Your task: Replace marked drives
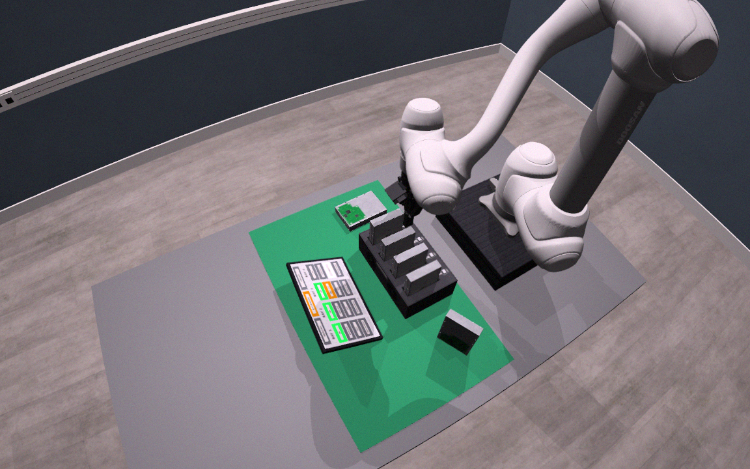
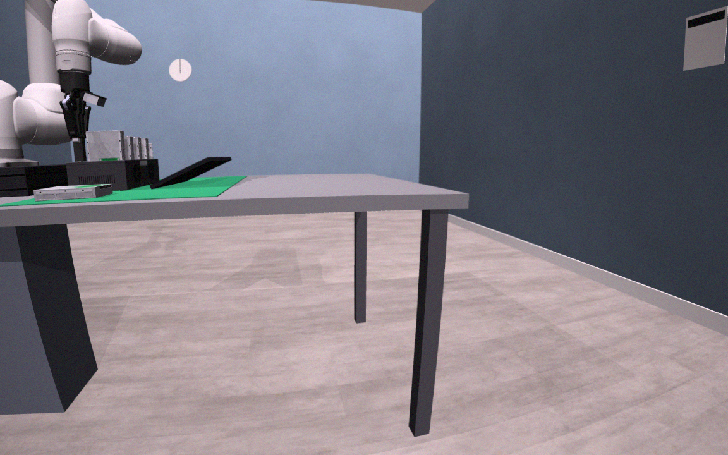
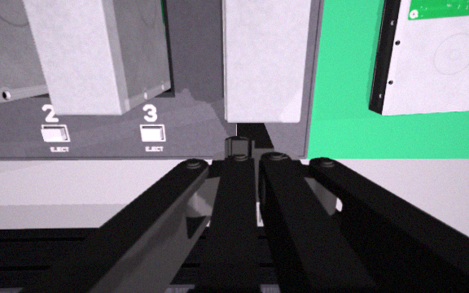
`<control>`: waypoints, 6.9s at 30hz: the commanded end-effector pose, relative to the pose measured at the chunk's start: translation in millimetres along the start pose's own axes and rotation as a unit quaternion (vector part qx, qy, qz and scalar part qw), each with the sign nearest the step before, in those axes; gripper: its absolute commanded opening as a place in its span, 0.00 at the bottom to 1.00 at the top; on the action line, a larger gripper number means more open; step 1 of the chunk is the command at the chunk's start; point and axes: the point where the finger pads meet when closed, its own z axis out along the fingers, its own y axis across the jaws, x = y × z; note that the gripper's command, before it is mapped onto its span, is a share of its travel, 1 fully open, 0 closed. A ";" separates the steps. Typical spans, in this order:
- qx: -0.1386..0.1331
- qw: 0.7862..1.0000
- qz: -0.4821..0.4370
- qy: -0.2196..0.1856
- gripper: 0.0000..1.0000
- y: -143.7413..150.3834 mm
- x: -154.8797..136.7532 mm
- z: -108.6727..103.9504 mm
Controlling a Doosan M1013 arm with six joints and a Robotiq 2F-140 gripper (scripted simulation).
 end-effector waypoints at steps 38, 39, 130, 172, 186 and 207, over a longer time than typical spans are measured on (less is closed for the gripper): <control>0.000 1.000 0.000 0.001 0.10 0.1 0.5 -10.2; 0.000 1.000 0.000 0.001 0.10 0.1 0.5 -11.8; 0.000 0.707 0.707 0.000 0.89 0.2 79.7 -110.4; 0.000 0.707 0.707 0.000 0.89 0.2 79.8 -103.6; 0.000 0.707 0.707 0.000 0.89 0.1 79.8 -95.9; 0.000 0.707 0.707 0.000 0.89 0.0 79.9 -89.3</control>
